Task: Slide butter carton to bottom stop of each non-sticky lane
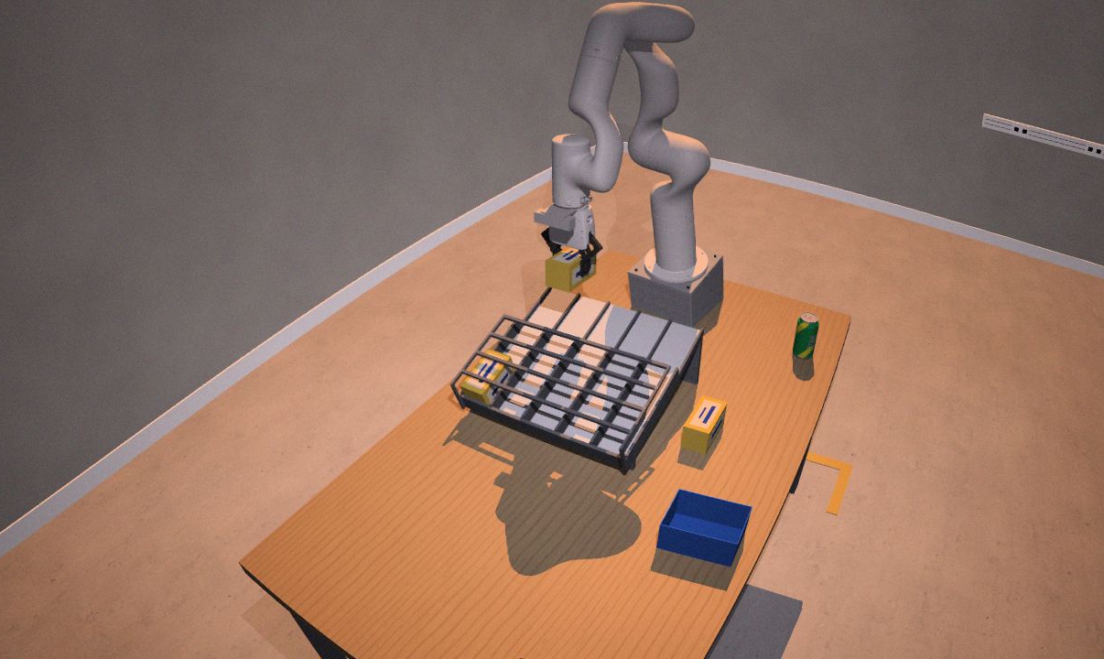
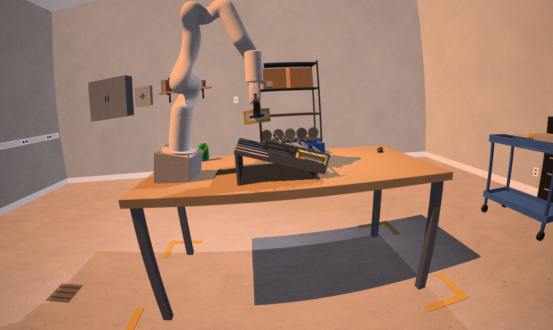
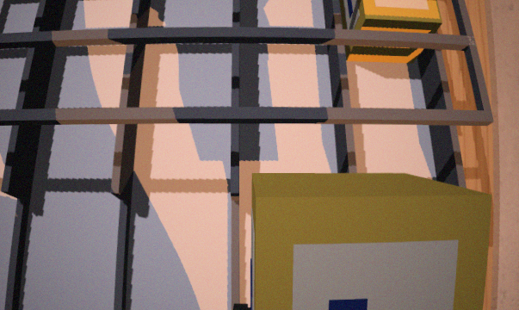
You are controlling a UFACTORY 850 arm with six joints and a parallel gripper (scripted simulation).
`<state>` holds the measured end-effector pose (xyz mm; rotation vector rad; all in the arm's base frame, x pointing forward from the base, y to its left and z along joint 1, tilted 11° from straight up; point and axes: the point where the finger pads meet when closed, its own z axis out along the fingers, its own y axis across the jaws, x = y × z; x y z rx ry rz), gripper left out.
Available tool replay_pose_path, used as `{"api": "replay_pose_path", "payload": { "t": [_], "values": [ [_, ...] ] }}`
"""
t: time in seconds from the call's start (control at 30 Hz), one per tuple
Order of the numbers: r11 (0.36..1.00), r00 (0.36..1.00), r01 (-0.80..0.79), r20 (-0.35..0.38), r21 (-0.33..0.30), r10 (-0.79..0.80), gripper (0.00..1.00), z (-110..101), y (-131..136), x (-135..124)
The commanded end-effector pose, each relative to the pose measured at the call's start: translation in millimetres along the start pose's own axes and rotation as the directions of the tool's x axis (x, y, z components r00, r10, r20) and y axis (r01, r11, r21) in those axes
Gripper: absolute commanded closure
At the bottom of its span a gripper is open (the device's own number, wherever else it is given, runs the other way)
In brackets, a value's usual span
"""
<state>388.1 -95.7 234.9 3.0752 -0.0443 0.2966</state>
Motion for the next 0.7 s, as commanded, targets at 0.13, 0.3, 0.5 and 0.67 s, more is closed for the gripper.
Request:
{"api": "replay_pose_path", "payload": {
  "t": [0.13, 0.3, 0.5, 0.67],
  "values": [
    [1.0, 1.0, 0.001, 0.0, 0.006, -0.001, 1.0, 16.8, 1.2, 0.4],
    [1.0, 1.0, 0.001, 0.0, 0.006, -0.001, 1.0, 16.8, 1.2, 0.4],
    [1.0, 1.0, 0.001, 0.0, 0.006, -0.001, 1.0, 16.8, 1.2, 0.4],
    [1.0, 1.0, 0.001, 0.0, 0.006, -0.001, 1.0, 47.0, 0.7, 0.9]
  ]
}}
